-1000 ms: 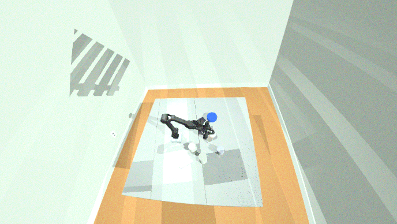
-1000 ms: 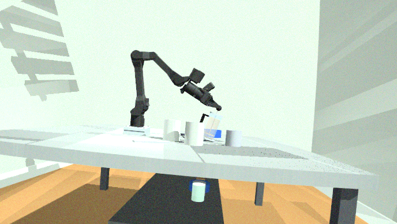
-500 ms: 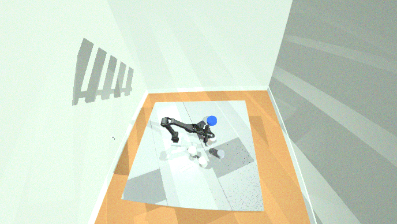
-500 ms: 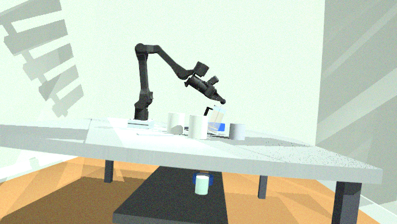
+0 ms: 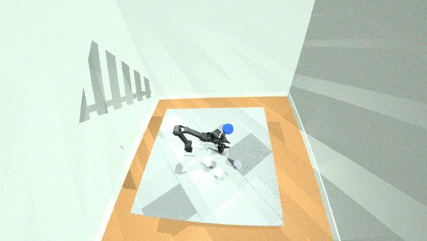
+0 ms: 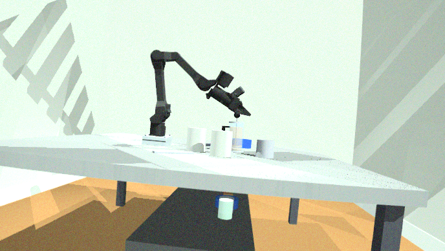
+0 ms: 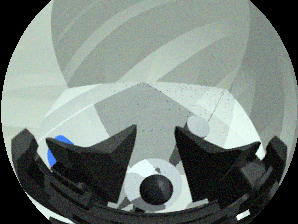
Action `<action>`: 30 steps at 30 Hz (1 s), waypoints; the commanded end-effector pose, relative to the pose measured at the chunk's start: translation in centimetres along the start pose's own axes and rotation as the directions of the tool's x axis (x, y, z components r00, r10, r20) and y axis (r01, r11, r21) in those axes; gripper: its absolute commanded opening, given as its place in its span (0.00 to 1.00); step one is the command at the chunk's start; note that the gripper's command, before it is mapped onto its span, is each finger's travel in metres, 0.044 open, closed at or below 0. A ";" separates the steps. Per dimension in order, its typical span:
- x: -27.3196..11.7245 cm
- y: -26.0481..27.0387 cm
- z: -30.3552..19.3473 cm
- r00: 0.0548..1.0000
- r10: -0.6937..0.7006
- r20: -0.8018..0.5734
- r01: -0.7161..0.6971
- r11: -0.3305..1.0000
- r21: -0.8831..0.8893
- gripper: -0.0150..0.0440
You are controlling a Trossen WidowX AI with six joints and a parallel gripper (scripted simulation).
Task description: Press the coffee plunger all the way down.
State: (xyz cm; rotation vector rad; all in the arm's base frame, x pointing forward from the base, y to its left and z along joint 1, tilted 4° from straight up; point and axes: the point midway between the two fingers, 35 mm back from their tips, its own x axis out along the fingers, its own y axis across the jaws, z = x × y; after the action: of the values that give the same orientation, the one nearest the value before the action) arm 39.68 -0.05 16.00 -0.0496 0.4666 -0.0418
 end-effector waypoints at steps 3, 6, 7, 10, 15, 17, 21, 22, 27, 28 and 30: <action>0.0 0.0 -0.1 1.000 0.000 -0.002 0.000 1.000 0.000 0.85; 0.0 0.0 -0.1 1.000 0.000 -0.002 0.000 1.000 0.000 0.99; 0.0 0.0 -0.1 1.000 0.000 -0.002 0.000 1.000 0.000 1.00; -0.1 0.0 0.0 1.000 0.001 -0.003 -0.001 1.000 0.000 1.00; -3.0 0.1 2.2 1.000 0.001 -0.011 -0.001 1.000 -0.002 1.00; -5.3 0.2 3.5 1.000 0.001 -0.016 -0.002 1.000 -0.004 1.00; -7.9 0.2 4.4 1.000 0.004 -0.022 -0.004 1.000 -0.007 1.00; -7.8 0.2 4.4 1.000 0.004 -0.022 -0.004 1.000 -0.007 1.00; -7.7 0.2 4.2 1.000 0.004 -0.022 -0.004 1.000 -0.007 1.00; -7.7 0.2 4.2 1.000 0.004 -0.022 -0.004 1.000 -0.007 1.00; -7.7 0.2 4.2 1.000 0.004 -0.022 -0.004 1.000 -0.007 1.00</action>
State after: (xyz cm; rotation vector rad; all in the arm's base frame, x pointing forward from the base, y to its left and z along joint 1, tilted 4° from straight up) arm 34.77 0.78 23.29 -0.0588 0.4852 -0.0322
